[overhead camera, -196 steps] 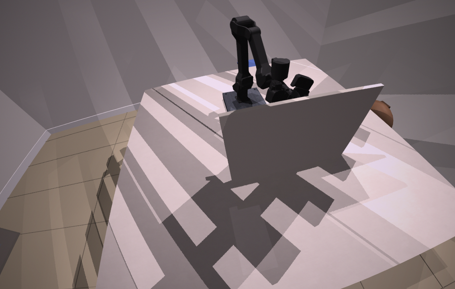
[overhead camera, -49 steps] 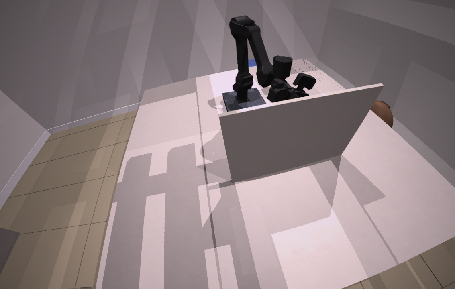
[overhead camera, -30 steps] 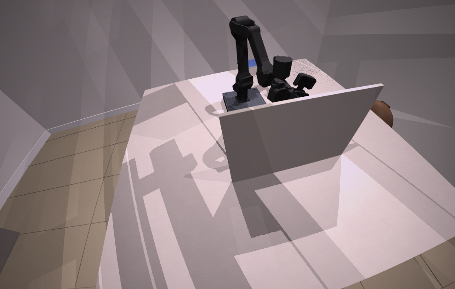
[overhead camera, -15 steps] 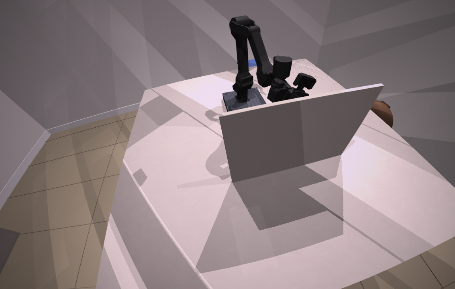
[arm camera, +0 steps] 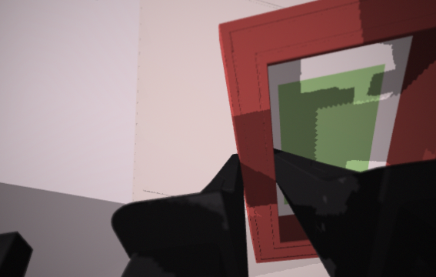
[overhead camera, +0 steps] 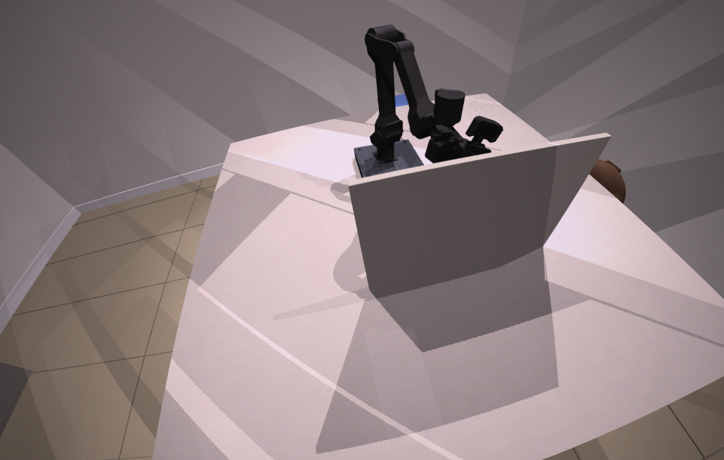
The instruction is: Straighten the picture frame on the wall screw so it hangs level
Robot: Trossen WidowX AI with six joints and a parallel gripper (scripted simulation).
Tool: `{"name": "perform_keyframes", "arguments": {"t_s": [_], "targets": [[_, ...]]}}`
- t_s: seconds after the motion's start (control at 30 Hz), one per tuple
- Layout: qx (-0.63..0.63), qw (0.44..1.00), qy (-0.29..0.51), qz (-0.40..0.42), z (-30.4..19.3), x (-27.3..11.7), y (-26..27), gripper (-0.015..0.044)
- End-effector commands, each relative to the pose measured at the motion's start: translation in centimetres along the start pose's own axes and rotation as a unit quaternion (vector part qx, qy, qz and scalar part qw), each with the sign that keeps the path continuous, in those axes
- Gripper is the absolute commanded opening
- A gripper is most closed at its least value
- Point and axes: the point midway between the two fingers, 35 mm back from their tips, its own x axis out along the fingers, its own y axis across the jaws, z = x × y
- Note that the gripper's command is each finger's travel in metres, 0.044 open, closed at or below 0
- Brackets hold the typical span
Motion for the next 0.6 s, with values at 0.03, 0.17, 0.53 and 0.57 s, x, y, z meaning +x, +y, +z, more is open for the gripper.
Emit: {"name": "perform_keyframes", "arguments": {"t_s": [0.03, 0.17, 0.53, 0.57], "targets": [[0.004, 1.0, -0.003, 0.007, 0.28, -0.02, 0.51, 0.0], [0.004, 1.0, -0.003, 0.007, 0.32, -0.02, 0.51, 0.0], [0.004, 1.0, -0.003, 0.007, 0.46, -0.02, 0.48, 0.0], [0.004, 1.0, -0.003, 0.007, 0.5, -0.02, 0.47, 0.0]]}}
